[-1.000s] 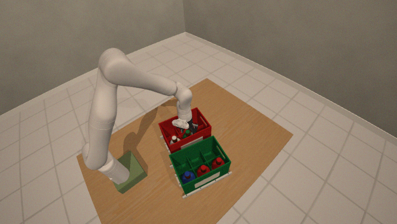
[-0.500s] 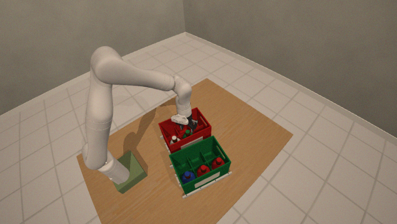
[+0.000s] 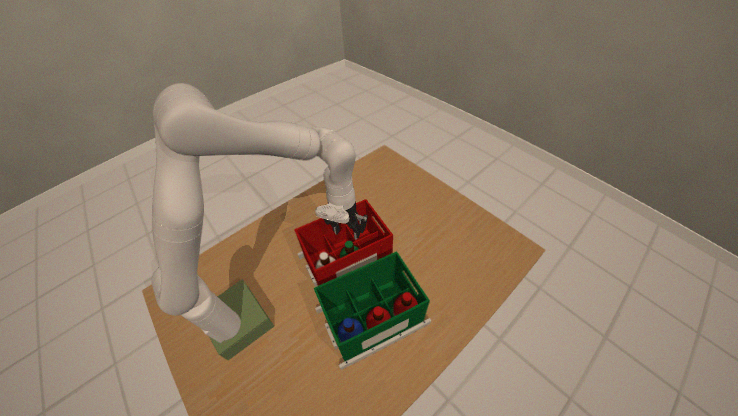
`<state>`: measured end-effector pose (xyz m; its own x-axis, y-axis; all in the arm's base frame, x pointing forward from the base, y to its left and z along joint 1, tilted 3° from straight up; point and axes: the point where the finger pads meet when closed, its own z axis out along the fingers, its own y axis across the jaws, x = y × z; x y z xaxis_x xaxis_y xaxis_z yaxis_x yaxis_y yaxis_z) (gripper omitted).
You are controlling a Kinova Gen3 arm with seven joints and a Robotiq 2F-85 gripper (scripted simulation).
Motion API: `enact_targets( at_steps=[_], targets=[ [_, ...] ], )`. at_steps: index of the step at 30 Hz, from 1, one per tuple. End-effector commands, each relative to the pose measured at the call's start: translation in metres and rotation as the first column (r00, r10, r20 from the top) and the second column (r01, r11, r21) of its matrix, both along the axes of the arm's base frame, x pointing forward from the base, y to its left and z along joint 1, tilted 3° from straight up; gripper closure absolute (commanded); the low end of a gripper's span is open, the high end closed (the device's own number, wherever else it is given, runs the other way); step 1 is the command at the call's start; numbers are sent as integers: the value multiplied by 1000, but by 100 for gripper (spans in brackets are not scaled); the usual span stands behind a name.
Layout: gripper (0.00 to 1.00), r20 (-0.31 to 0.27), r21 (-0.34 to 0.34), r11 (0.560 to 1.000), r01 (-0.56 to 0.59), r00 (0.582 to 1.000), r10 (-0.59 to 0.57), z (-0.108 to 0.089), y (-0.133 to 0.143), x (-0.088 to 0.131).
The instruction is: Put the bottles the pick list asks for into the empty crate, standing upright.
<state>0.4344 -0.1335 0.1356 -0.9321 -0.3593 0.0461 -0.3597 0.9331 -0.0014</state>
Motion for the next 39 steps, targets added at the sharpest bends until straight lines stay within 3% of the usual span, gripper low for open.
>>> enact_targets(
  at_steps=[1,4,39],
  targets=[
    [33,2,0,1000,0,1000,0,9,0,1],
    [33,2,0,1000,0,1000,0,16,0,1],
    [33,2,0,1000,0,1000,0,16,0,1]
  ],
)
